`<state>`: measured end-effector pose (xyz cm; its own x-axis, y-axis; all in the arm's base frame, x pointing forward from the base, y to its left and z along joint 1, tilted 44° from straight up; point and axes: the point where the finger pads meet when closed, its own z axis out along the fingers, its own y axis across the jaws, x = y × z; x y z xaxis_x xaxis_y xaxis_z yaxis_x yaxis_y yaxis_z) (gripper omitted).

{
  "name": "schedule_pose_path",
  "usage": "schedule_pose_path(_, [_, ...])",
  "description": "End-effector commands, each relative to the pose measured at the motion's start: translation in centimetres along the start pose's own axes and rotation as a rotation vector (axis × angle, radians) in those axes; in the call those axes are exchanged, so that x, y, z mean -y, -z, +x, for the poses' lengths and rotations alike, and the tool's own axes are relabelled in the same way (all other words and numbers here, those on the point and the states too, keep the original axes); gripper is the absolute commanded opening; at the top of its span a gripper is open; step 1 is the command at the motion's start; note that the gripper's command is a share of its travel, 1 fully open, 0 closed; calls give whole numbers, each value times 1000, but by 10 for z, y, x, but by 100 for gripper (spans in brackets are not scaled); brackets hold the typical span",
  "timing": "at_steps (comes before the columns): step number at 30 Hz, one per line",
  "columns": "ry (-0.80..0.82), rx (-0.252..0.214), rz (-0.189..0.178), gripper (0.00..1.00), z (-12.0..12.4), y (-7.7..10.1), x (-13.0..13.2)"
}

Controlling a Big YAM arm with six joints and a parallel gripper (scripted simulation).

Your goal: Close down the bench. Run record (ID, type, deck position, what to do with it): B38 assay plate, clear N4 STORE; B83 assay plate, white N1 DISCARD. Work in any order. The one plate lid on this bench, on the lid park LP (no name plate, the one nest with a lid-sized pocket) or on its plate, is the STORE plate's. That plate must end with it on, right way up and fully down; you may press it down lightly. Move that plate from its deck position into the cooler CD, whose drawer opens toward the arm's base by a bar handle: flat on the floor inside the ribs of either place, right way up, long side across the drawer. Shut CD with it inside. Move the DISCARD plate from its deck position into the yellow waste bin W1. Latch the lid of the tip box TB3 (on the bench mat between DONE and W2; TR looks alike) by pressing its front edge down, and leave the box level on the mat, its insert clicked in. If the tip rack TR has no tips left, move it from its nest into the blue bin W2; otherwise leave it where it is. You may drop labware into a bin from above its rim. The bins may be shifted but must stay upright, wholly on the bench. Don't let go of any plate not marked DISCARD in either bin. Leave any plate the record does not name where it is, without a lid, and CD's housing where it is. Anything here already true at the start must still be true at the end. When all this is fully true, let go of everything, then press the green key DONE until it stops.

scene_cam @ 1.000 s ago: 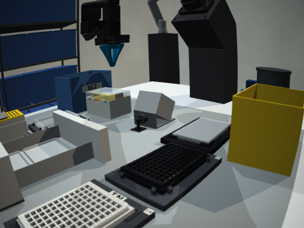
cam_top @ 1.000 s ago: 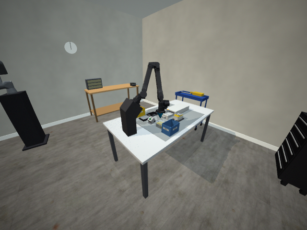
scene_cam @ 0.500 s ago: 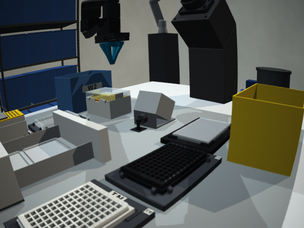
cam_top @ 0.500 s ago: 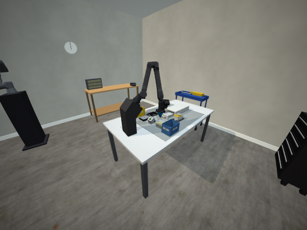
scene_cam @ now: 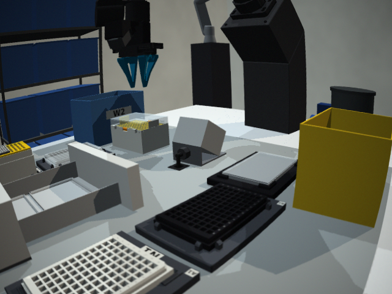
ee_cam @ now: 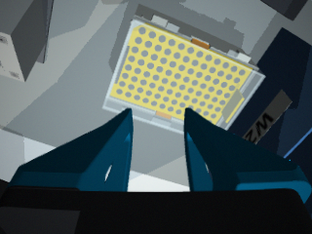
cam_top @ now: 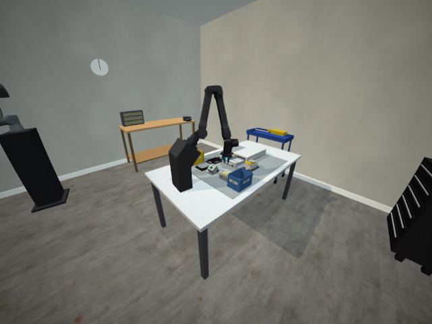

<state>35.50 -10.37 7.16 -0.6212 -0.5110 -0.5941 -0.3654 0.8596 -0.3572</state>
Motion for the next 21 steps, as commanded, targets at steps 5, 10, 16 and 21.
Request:
schedule_pose_path(5, [230,22,11,30,-29,3,0])
schedule_pose_path(10, [394,19,8,30,-48,0,-6])
schedule_pose_path(16, [590,6,-11,30,-66,-8,-15])
schedule_pose_path(21, [690,7,-10,30,-78,-9,-18])
